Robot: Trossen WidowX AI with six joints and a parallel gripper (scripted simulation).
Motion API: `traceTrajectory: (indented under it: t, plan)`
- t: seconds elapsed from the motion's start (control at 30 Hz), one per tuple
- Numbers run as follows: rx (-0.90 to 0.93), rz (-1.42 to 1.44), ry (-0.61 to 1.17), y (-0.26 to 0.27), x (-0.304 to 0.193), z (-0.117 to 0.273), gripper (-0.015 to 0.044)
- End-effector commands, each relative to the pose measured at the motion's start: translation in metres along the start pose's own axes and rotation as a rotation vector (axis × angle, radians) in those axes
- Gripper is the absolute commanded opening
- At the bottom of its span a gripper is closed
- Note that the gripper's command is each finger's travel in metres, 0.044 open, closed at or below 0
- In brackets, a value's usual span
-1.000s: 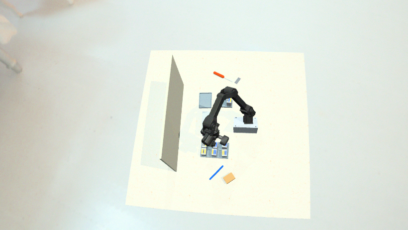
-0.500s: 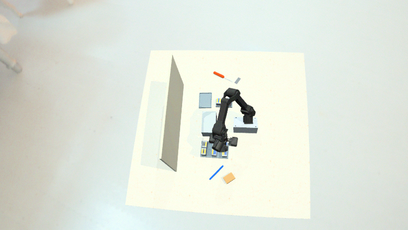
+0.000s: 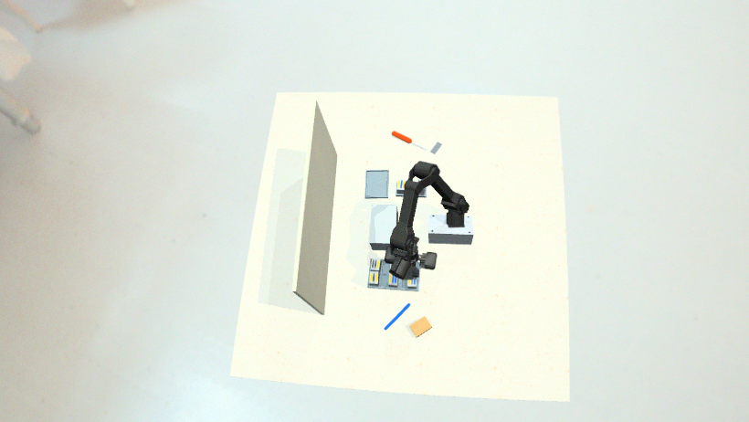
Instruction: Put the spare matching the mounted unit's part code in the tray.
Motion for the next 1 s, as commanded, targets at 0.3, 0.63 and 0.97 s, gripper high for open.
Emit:
traceTrajectory:
  t: [0.3,0.63,0.97]
  plan:
    - [-0.005,0.004,0.005,-0.001,0.000,-0.022,0.0300]
    - [-0.005,0.004,0.005,-0.001,0.000,-0.038,0.0300]
    - [-0.005,0.004,0.006,-0.001,-0.001,-0.055,0.0300]
Point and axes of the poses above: the point midway between the two fingers, 35 mm back from their tips, its own z axis back along the fingers, its own y axis across the jaws, x = y × z, the point moved 1 cm from there along z, back along the fingers, and after that the axes turned 12 degrees about -z, right-handed, at the moved point
